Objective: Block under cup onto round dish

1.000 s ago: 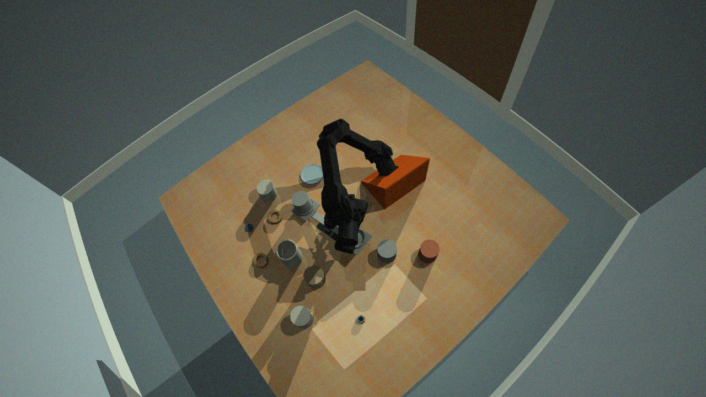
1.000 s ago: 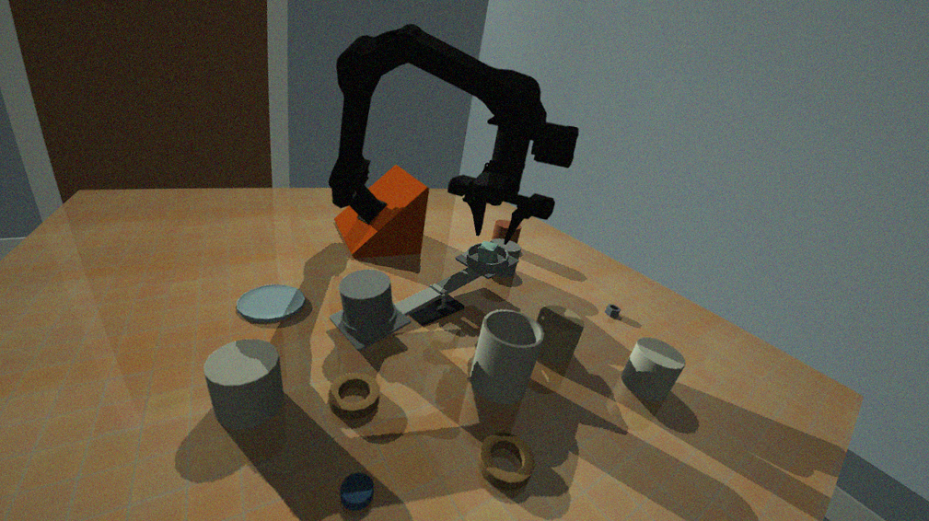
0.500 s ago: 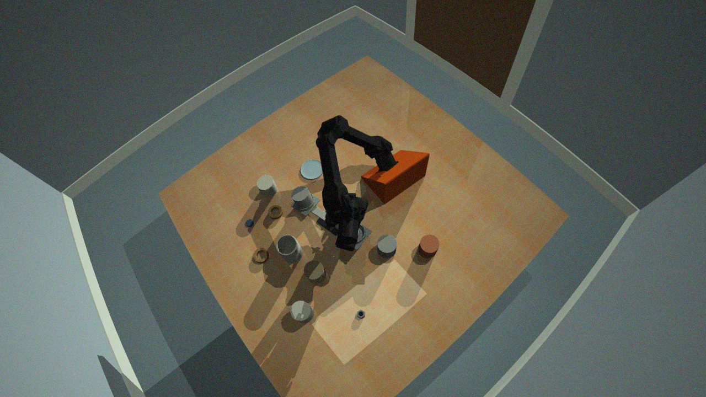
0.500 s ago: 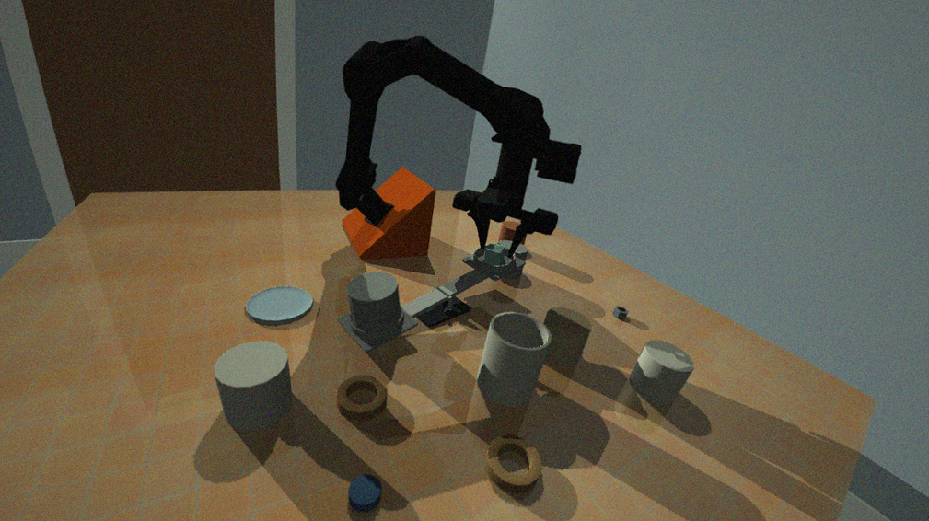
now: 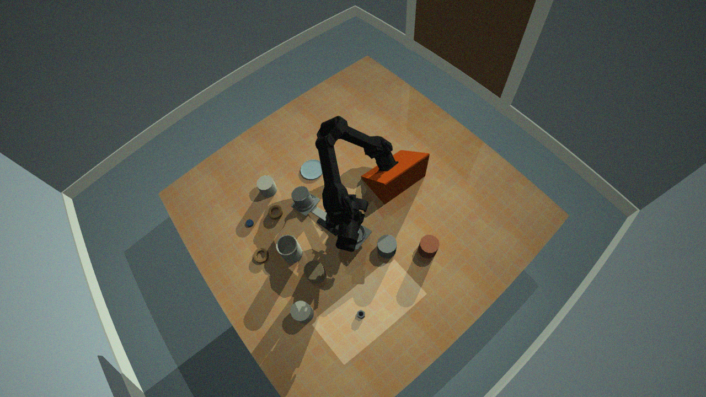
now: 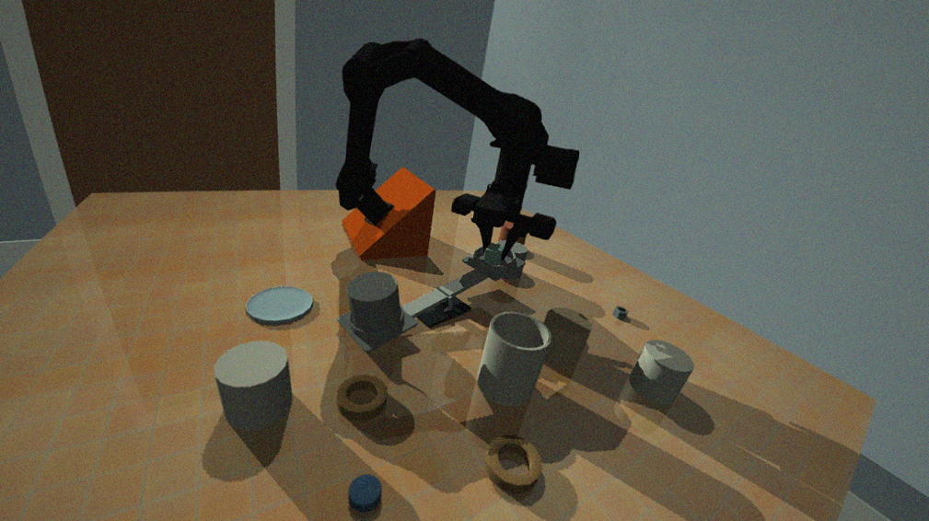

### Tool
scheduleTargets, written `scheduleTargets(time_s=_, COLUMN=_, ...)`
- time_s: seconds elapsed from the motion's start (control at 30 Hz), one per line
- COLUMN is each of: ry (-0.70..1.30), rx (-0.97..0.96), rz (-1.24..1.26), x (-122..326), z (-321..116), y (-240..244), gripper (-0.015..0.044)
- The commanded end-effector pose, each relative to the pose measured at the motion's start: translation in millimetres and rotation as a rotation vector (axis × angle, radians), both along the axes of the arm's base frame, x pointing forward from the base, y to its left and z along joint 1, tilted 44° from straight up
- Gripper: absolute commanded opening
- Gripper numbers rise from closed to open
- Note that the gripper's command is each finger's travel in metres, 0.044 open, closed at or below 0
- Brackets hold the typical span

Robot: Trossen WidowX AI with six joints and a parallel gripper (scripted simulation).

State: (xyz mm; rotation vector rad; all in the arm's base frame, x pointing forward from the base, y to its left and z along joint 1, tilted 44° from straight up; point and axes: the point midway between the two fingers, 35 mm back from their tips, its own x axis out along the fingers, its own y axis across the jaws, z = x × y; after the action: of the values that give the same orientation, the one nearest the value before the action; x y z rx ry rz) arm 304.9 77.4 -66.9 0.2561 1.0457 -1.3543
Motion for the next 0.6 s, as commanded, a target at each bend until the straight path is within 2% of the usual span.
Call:
scheduleTargets(time_s=0.0, ry=0.003, rx=-0.001, rz=0.005, x=0, z=0, y=-1, gripper=0.0082)
scheduleTargets(time_s=0.1, ry=0.003, rx=-0.001, rz=0.005, x=2, z=4, y=4, gripper=0.0003)
scheduleTargets(time_s=0.57, ry=0.004, rx=0.002, rz=0.006, x=12, z=52, y=50, gripper=0.0000)
